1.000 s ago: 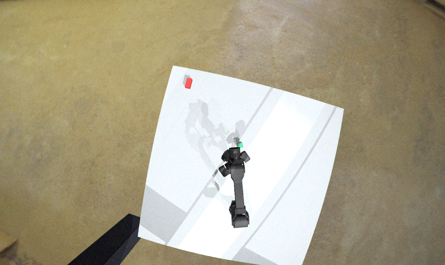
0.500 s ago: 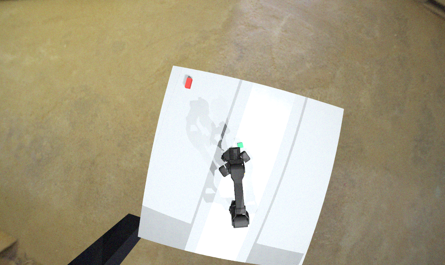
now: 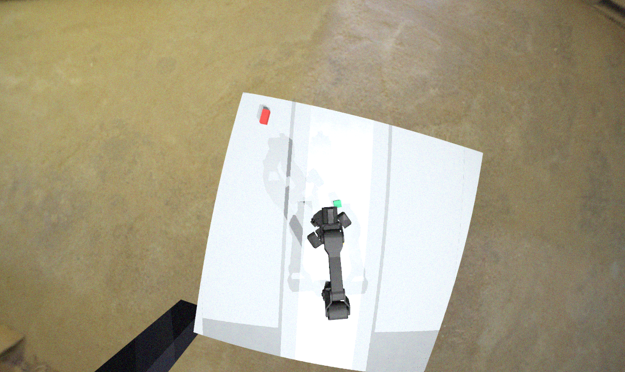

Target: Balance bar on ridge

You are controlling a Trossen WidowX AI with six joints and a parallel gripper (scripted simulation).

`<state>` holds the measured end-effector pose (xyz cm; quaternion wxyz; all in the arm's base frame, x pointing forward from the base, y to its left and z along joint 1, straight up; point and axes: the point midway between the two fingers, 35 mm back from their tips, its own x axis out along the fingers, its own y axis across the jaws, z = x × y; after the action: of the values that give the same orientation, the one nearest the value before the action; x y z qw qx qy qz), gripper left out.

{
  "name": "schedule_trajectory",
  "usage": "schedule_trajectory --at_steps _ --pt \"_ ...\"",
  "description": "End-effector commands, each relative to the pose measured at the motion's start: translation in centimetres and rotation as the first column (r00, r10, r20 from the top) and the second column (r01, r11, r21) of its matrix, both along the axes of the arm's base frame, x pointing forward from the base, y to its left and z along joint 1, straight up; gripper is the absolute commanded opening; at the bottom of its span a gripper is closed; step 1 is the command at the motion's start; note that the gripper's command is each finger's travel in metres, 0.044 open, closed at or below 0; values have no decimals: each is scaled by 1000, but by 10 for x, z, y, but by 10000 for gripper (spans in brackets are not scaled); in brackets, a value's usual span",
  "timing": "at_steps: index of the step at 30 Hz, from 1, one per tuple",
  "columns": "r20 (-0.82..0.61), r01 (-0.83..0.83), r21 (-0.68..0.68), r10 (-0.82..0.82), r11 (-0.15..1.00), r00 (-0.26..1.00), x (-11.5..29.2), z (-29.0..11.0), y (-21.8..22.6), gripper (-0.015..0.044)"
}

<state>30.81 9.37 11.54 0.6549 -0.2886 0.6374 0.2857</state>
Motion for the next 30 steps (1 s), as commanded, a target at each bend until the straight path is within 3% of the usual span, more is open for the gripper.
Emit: schedule_trajectory --at_steps 1,4,30 --pt "0 0 0 0 1000 1000 0 0 0 105" --pt "0 0 0 0 1000 1000 0 0 0 167" --pt "0 0 0 0 1000 1000 0 0 0 170"
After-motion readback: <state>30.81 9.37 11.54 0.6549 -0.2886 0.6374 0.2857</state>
